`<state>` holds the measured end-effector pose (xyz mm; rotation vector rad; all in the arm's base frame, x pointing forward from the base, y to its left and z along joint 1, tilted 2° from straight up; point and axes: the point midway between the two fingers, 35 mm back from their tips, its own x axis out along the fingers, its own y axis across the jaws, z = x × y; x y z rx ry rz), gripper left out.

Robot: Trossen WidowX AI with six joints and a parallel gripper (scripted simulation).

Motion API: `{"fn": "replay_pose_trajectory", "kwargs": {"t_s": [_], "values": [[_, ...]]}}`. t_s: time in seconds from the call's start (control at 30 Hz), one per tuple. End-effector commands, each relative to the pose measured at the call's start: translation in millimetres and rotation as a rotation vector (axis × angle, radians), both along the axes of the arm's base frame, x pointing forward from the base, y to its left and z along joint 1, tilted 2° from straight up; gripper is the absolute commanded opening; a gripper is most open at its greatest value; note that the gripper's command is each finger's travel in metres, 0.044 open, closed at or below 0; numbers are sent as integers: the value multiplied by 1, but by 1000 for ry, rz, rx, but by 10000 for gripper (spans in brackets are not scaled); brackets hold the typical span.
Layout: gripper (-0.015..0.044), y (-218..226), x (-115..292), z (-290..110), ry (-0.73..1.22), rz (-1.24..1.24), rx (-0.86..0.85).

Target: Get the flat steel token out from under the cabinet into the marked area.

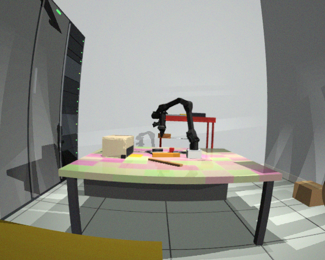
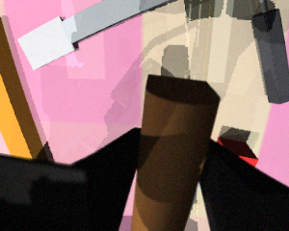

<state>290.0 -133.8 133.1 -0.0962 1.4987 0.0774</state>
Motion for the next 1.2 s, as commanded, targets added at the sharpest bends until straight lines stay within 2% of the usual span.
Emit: {"fn": "replay_pose_trajectory", "kwargs": {"t_s": [0.0,1.17], "values": [[0,0,-1,1,7,40,-3],[0,0,0,1,9,320,-22]]}}
